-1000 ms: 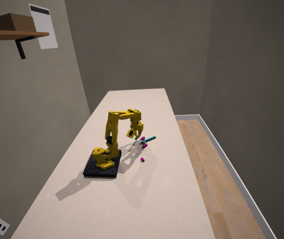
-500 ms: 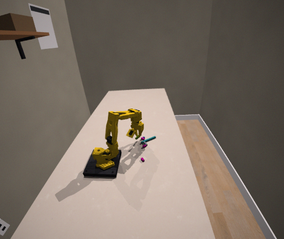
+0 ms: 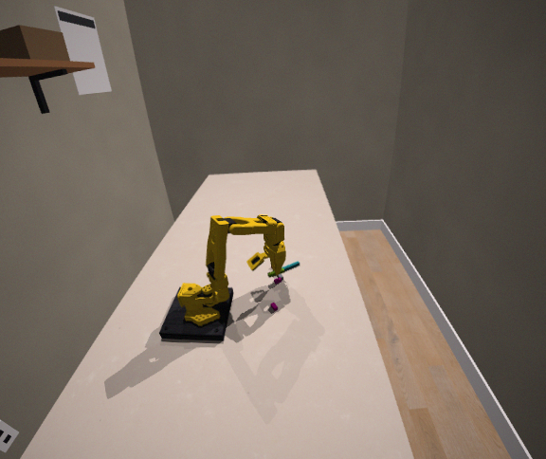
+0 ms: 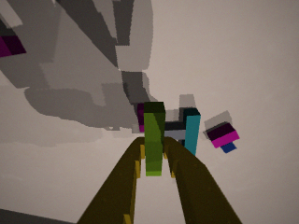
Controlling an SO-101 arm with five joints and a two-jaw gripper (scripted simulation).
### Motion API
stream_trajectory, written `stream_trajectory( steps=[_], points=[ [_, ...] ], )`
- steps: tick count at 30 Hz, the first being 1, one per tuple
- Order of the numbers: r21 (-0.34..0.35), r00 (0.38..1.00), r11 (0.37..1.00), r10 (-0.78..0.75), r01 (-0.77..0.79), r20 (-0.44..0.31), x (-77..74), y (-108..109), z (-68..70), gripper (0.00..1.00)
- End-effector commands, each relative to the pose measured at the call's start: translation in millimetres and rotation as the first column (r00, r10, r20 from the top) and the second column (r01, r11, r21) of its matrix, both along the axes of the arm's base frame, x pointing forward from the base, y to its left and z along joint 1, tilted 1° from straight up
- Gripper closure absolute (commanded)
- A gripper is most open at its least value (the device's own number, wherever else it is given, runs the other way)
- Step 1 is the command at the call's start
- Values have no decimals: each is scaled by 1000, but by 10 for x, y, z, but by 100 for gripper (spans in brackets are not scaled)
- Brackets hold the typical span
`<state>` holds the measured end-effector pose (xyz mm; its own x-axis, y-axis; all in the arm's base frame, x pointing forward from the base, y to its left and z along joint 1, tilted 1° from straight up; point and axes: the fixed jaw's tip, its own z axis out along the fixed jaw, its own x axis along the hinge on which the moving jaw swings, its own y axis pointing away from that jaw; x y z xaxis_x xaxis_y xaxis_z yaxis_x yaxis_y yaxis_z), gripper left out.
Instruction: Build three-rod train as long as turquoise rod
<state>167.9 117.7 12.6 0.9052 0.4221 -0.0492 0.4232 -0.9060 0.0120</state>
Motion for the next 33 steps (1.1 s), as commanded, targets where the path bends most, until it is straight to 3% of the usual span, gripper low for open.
stream_trajectory(
  steps=[1,8,10,18,25,27,30,33],
  points=[
    [11,986,986,-166,166,17,75,-160,21,100],
    [9,895,896,-445,445,21,142,-452,14,100],
    [9,895,896,-445,445,21,142,-452,14,100],
    [7,678,679,-734,734,25,159,-806,2,100],
    [6,436,437,-899,900,30,124,-1077,-9,100],
    [6,436,437,-899,900,30,124,-1077,-9,100],
    [5,302,302,-953,953,32,92,-1204,-15,100],
    [5,211,211,-977,977,33,67,-1284,-20,100]
  ],
)
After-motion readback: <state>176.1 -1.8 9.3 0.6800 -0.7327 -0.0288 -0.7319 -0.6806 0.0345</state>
